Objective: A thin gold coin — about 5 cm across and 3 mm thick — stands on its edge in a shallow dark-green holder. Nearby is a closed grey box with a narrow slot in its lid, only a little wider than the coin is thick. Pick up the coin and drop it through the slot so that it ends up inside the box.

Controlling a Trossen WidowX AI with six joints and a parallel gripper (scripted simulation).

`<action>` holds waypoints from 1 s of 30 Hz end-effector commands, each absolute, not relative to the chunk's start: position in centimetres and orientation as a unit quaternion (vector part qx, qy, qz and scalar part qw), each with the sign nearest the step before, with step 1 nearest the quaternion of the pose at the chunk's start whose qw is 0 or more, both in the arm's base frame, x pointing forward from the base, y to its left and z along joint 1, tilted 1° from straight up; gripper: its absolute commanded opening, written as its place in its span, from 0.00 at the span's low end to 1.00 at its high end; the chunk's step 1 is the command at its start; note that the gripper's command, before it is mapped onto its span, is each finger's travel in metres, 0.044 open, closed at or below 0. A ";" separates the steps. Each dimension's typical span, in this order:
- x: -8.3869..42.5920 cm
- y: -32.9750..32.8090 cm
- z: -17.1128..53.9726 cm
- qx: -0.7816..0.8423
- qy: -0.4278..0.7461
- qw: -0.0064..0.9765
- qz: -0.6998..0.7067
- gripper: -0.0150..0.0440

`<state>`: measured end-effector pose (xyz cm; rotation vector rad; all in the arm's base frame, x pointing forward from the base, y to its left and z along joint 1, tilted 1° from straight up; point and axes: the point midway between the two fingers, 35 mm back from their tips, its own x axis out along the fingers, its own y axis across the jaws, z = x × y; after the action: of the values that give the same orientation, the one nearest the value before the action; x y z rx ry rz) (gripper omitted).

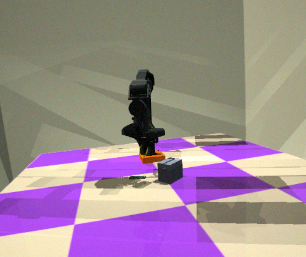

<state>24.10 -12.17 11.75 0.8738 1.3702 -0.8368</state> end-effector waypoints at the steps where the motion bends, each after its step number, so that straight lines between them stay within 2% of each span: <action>1: 24.8 -11.6 11.7 0.380 0.595 0.608 -0.362 0.25; 30: 29.4 -5.9 11.9 0.383 0.595 0.608 -0.360 0.25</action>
<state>28.92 -6.50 12.02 0.8809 1.3685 -0.8302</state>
